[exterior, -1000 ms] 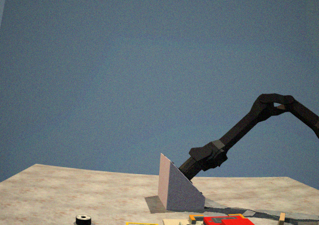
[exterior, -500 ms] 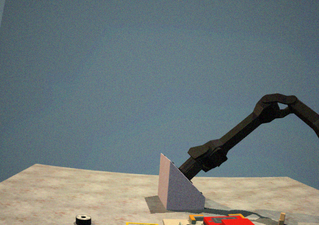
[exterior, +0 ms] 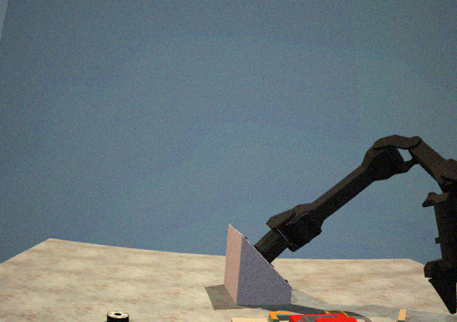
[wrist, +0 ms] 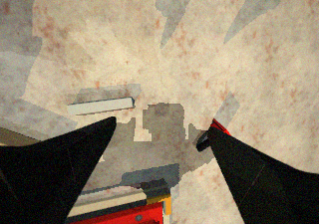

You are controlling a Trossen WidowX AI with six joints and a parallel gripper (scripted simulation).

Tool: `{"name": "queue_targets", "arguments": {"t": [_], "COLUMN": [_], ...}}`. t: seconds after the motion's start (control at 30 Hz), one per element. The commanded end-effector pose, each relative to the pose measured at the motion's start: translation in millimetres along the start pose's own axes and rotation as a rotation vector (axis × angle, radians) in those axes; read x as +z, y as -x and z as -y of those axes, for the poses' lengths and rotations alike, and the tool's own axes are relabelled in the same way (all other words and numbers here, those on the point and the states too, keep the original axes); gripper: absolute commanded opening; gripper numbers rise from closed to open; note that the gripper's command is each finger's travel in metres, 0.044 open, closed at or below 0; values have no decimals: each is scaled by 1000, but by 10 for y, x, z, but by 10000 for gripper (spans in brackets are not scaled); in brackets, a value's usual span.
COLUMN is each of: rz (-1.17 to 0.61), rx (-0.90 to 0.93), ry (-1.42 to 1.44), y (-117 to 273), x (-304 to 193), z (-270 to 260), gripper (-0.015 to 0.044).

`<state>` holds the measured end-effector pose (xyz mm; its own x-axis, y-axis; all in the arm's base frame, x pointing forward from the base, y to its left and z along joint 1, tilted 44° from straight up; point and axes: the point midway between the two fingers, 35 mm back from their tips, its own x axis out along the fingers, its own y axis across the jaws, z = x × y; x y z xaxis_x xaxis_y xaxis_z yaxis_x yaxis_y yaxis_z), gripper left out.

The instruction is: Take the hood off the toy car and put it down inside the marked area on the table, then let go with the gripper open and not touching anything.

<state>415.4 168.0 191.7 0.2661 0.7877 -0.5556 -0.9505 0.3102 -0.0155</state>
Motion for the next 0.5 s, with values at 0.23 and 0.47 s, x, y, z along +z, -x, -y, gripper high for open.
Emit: {"name": "queue_targets", "arguments": {"t": [0.23,0.47], "rz": [-207,-311], "rx": [-12,-17], "ry": [-797,-1326], "y": [414,764], "x": [-1178,-1821], "z": [92,-45], "gripper": [440,440]}}
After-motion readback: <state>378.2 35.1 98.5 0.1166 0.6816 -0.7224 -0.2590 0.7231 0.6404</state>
